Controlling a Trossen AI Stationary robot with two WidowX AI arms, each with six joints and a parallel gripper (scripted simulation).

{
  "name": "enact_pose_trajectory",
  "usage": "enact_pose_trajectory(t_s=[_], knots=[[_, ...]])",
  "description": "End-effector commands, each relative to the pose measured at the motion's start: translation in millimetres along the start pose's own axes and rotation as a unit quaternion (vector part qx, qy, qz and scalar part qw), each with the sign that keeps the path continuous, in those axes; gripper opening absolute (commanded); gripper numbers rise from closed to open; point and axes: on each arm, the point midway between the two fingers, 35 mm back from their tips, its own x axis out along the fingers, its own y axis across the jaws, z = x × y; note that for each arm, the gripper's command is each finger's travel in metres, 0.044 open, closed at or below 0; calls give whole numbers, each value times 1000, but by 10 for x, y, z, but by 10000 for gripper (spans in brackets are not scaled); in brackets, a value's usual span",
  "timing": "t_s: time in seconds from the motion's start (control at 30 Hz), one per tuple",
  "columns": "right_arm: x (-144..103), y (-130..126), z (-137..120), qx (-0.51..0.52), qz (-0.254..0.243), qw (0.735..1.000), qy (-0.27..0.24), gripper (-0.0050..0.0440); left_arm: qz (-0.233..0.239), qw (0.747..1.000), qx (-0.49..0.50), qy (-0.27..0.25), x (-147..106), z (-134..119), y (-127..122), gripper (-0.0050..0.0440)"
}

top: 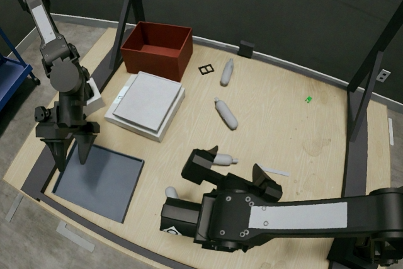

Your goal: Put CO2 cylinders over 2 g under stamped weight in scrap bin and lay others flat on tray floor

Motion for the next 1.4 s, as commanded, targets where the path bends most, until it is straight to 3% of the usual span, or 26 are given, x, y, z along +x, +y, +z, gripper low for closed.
enact_pose_trajectory(t_s=[0.0, 0.63, 0.83, 1.03, 1.1, 1.37], knots=[[-23, 67, -16, 5, 8, 1000, 4, 440, -6, 1000, 11, -2, -41, -62, -41, 440], [-25, 45, -17, 0, 7, 1000, 5, 440, -8, 1000, 17, -4, -62, -96, -47, 440], [-120, -133, -206, -85, 15, 995, 53, 440, -15, 997, 69, -44, -132, -235, -21, 440], [-297, -420, -555, -242, 35, 960, 139, 440, -33, 980, 159, -116, -270, -460, -13, 440], [-297, -420, -555, -242, 35, 960, 139, 440, -33, 980, 159, -116, -270, -460, -13, 440], [-528, -731, -1084, -440, 63, 861, 248, 440, -55, 939, 273, -205, -424, -722, 7, 440]])
